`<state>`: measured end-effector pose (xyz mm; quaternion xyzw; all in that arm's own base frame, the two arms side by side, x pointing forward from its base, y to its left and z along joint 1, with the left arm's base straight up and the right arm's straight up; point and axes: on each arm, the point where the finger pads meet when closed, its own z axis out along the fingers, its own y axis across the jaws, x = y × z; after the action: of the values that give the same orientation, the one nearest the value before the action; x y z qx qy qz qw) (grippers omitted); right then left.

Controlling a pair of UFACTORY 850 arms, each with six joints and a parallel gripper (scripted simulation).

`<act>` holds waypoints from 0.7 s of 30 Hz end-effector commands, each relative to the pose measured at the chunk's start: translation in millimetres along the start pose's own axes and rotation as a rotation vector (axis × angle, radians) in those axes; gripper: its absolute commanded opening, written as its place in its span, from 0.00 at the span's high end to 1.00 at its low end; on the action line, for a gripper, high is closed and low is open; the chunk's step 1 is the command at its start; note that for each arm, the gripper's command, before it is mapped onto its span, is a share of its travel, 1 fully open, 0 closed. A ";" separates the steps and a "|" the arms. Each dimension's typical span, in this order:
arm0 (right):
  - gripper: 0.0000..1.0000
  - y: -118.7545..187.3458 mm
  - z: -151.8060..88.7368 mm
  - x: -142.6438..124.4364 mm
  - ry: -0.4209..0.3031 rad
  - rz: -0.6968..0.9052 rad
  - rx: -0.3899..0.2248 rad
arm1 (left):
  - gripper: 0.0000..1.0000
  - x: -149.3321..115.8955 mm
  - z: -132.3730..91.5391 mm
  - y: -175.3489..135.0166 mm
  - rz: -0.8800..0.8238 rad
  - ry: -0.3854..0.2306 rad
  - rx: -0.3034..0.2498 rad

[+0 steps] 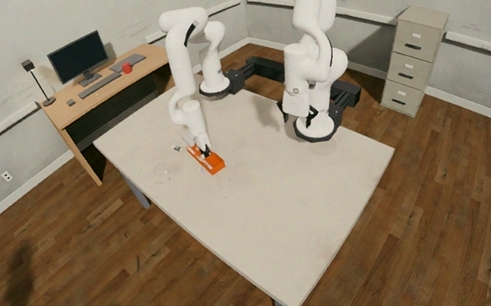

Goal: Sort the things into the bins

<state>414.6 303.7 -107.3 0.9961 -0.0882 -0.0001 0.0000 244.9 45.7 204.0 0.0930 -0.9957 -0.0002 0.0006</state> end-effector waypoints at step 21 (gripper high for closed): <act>0.67 -0.7 -0.3 0.1 0.001 0.000 0.001 | 0.00 -0.7 -0.5 0.0 0.000 -0.001 0.000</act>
<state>414.1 303.8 -107.6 0.9961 -0.0882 0.0000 0.0000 244.9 45.7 204.0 0.0930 -0.9957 -0.0002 0.0006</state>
